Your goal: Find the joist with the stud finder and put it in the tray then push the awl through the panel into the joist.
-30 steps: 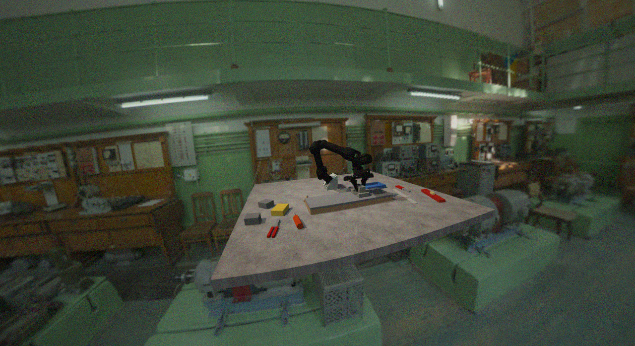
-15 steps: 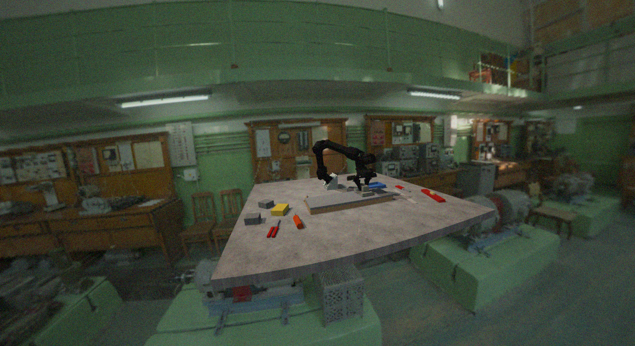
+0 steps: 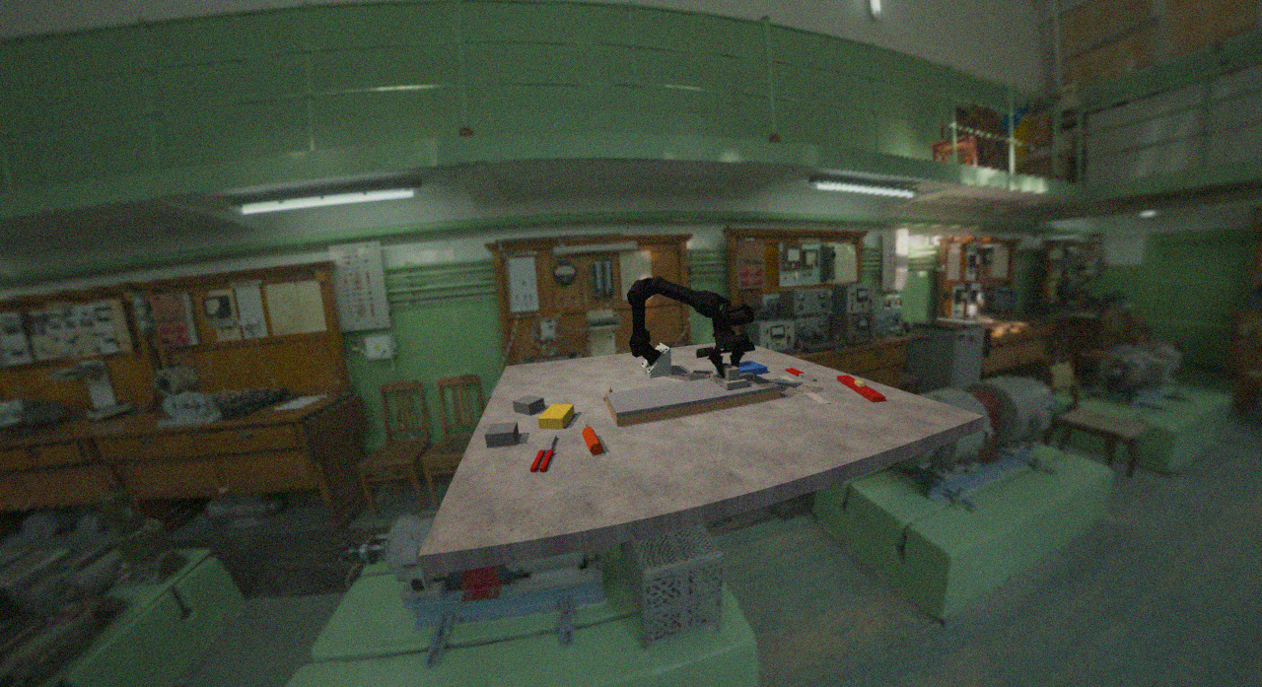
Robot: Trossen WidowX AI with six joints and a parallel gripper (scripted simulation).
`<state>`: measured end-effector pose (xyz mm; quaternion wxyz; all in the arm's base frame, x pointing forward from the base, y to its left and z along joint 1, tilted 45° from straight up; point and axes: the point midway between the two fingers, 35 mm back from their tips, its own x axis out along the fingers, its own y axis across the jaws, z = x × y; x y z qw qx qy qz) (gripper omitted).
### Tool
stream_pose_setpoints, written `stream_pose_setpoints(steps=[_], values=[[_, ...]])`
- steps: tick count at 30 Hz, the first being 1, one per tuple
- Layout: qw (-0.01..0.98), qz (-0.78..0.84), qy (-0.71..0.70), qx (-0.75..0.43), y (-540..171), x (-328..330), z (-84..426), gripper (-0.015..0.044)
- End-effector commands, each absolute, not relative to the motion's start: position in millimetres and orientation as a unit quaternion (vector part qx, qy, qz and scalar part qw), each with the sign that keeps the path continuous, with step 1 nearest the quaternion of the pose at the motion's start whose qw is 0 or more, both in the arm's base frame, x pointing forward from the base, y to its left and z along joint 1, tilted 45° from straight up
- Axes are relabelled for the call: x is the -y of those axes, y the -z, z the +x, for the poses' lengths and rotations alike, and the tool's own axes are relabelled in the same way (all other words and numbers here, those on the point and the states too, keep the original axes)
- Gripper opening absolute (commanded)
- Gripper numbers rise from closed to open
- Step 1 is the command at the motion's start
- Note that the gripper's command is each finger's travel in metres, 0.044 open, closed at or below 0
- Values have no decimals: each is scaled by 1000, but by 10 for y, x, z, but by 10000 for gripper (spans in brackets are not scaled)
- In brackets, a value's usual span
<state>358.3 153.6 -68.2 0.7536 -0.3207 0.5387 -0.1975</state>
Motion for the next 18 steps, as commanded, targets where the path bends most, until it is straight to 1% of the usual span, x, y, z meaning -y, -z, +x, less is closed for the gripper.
stream_pose_setpoints(steps=[1,18], values=[[754,-319,196,-540,748,-1606,3570,0],[754,-318,195,-540,926,-1798,3555,0]])
